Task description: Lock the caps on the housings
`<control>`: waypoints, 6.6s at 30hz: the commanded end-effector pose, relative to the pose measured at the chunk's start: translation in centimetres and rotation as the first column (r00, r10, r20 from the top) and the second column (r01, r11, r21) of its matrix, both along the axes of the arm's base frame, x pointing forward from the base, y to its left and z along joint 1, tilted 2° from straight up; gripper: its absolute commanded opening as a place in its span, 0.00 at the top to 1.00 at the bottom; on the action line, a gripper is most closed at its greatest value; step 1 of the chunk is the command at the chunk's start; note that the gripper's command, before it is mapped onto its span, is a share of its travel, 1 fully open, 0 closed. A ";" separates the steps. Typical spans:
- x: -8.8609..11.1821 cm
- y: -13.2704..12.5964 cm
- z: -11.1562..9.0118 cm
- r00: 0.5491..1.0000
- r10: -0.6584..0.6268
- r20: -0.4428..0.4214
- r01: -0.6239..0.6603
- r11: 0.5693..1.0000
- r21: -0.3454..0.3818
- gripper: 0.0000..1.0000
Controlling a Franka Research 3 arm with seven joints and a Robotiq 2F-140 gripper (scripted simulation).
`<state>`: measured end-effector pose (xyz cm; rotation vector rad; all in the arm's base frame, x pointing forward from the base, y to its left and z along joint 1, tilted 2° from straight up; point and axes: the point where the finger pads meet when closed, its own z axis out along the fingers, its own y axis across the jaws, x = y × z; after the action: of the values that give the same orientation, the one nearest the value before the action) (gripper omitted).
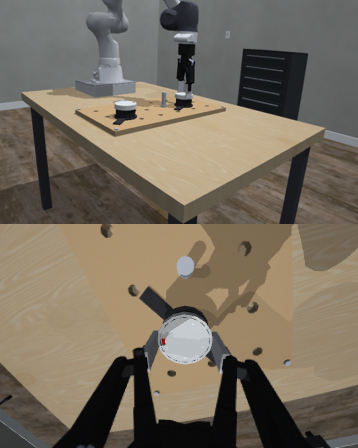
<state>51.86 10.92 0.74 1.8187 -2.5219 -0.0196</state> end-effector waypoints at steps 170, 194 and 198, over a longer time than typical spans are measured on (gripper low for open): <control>-0.2 -1.5 6.7 0.898 -0.439 -0.001 0.439 0.898 -0.003 0.22; -0.1 -1.5 6.7 0.457 -0.890 0.010 0.890 0.456 -0.016 0.22; -0.1 -1.5 6.7 0.391 -0.920 0.020 0.920 0.391 -0.023 0.22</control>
<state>51.71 9.41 7.35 0.4768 -3.0776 -0.0811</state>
